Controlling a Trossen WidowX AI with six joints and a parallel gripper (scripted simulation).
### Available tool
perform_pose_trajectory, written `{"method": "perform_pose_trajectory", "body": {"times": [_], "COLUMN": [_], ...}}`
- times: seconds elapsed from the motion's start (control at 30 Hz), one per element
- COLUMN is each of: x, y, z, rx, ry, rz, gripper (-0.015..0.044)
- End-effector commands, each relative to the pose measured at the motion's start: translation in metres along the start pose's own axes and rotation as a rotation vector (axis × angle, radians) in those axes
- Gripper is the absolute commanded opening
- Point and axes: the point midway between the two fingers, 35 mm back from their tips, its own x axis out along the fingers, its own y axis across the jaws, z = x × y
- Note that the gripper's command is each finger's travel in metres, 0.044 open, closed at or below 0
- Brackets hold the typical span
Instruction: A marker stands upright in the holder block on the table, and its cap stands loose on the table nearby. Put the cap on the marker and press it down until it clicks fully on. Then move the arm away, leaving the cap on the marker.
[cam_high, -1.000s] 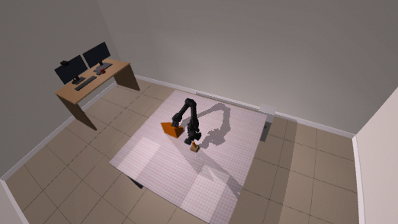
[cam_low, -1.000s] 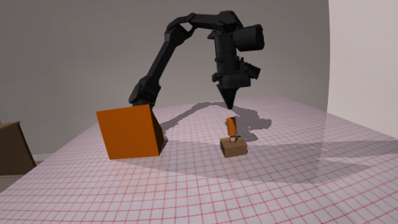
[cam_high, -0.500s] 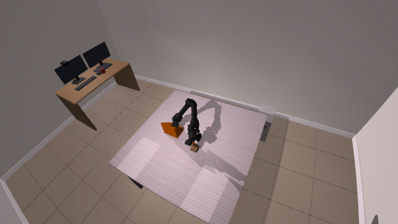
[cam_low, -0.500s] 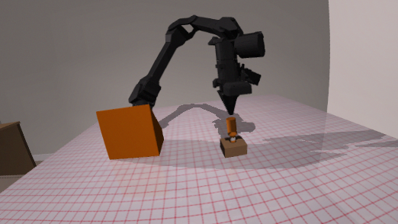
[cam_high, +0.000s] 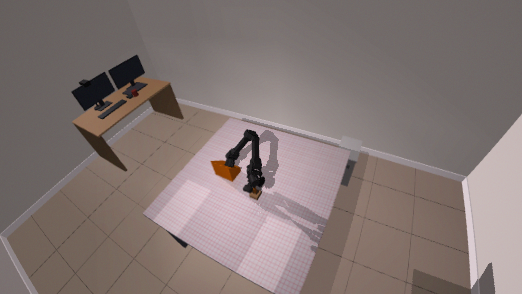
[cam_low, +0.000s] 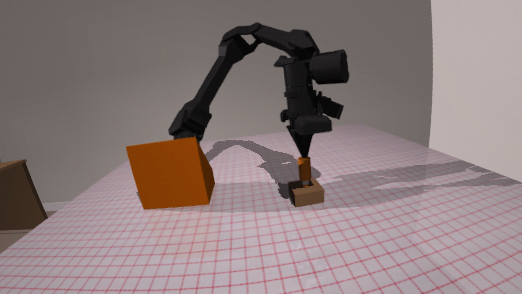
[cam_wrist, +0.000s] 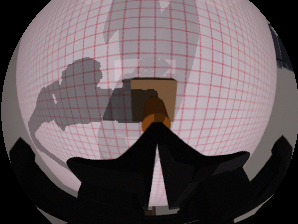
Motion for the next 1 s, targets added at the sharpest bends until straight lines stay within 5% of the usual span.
{"method": "perform_pose_trajectory", "body": {"times": [0.0, 0.2, 0.4, 0.53, 0.97], "x": [0.000, -0.002, -0.080, -0.090, -0.090], "y": [0.000, 0.000, -0.002, -0.001, -0.001], "z": [0.000, 0.000, 0.002, 0.000, 0.000], "rx": [0.000, 0.000, 0.003, 0.003, 0.003], "ry": [0.000, 0.000, 0.002, 0.002, 0.002], "rz": [0.000, 0.000, -0.003, -0.002, -0.002], "gripper": [0.0000, 0.0000, 0.0000, 0.0000, 0.0341]}}
